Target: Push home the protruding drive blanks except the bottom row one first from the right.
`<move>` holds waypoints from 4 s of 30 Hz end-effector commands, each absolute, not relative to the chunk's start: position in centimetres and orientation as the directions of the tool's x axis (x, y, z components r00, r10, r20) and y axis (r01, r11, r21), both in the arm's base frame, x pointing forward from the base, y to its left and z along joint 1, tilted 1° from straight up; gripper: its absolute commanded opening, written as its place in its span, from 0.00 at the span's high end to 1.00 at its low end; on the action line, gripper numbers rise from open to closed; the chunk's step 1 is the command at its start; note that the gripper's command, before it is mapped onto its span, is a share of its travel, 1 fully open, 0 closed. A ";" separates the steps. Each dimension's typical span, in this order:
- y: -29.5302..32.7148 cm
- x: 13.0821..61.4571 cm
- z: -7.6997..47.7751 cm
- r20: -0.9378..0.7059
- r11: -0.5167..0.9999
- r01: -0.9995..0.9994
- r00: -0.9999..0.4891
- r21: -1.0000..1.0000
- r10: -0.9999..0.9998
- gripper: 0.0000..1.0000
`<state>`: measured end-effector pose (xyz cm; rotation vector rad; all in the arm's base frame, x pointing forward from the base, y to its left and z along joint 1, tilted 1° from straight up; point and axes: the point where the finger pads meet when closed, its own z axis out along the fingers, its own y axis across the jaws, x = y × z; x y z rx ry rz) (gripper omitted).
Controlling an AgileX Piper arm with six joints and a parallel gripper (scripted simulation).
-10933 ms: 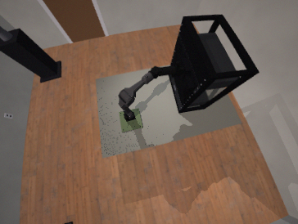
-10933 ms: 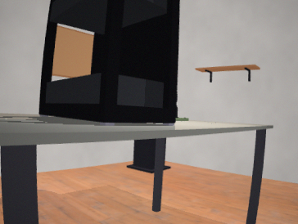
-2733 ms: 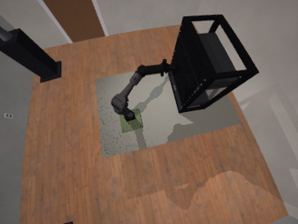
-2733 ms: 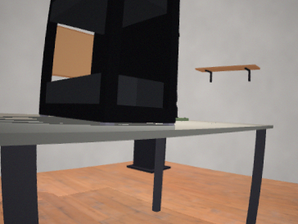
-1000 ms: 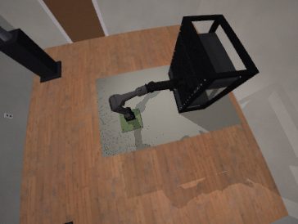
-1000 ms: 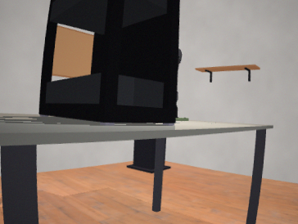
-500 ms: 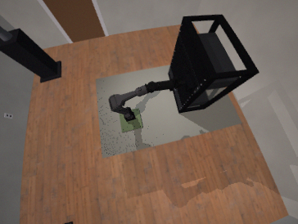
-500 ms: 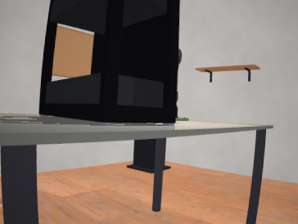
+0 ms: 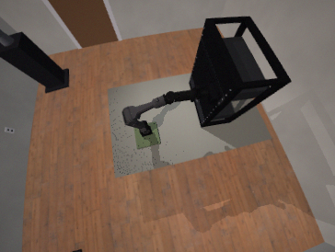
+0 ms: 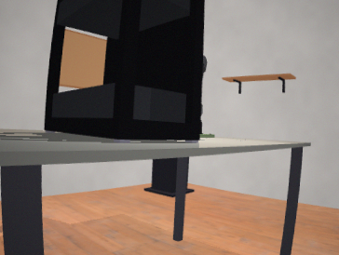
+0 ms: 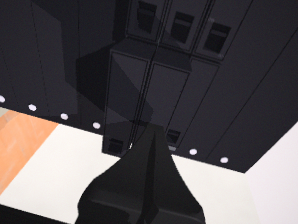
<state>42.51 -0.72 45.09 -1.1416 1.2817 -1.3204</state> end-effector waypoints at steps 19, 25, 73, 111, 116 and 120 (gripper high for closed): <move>-0.8 43.6 45.1 0.011 -0.013 0.019 -0.127 -1.000 -0.992 1.00; -0.8 43.6 45.1 0.011 -0.013 0.019 -0.127 -1.000 -0.992 1.00; -1.1 45.8 45.0 0.011 -0.013 0.019 -0.127 -1.000 -0.992 1.00; -1.2 46.4 45.0 0.011 -0.013 0.019 -0.127 -1.000 -0.992 1.00; -1.2 46.7 45.0 0.011 -0.013 0.019 -0.127 -1.000 -0.992 1.00; -1.2 46.7 45.0 0.011 -0.013 0.019 -0.127 -1.000 -0.992 1.00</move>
